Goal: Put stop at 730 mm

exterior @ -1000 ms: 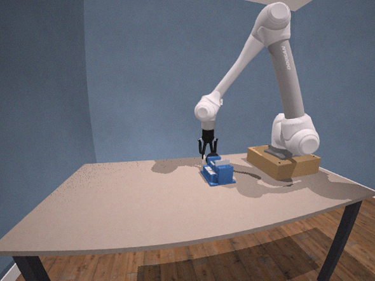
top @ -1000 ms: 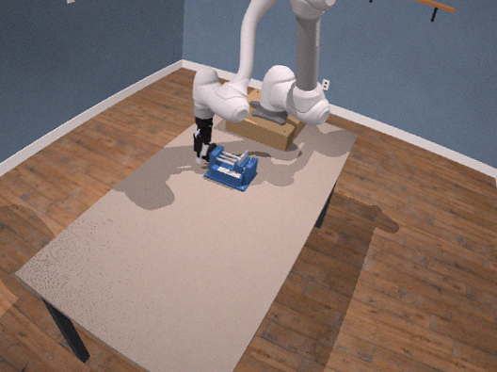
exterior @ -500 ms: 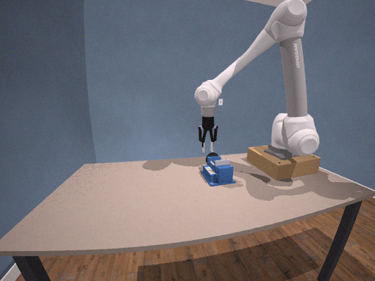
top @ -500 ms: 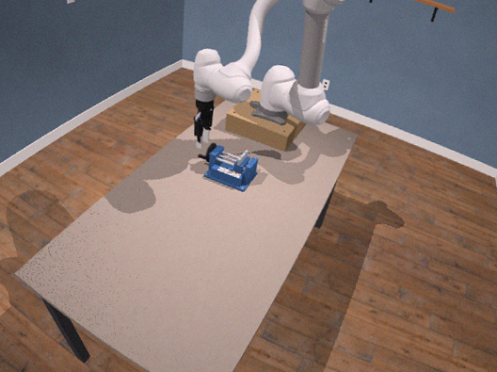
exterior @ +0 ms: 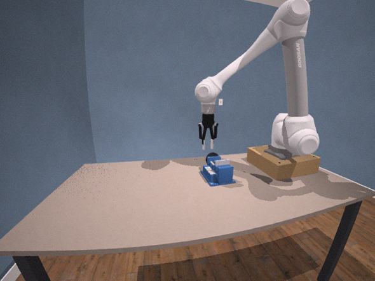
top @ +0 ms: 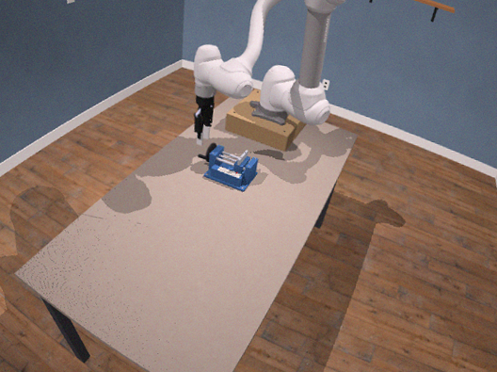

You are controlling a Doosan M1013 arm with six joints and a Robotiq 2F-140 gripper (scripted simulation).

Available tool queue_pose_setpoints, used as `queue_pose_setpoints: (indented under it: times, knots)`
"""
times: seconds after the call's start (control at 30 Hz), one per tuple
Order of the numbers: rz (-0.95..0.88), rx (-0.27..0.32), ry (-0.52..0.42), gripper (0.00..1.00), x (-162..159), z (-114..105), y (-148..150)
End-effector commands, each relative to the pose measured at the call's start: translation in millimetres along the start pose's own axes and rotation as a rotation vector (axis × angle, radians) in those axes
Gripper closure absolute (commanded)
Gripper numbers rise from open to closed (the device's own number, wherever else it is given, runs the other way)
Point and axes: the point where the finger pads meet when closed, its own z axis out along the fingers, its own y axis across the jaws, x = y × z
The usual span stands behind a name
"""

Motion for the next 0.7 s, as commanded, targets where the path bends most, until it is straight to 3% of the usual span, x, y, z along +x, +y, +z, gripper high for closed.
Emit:
queue_pose_setpoints:
  times: [0.0,0.37,0.47,0.6,0.67]
  knots:
    - [0.000,0.000,0.000,0.67,0,-2,0]
    - [0.000,0.000,0.000,0.67,-2,-21,0]
    - [0.000,0.000,0.000,0.67,-21,-21,-5]
    - [0.000,0.000,0.000,0.67,-70,-21,-17]
    - [0.000,0.000,0.000,0.67,-70,-21,-17]
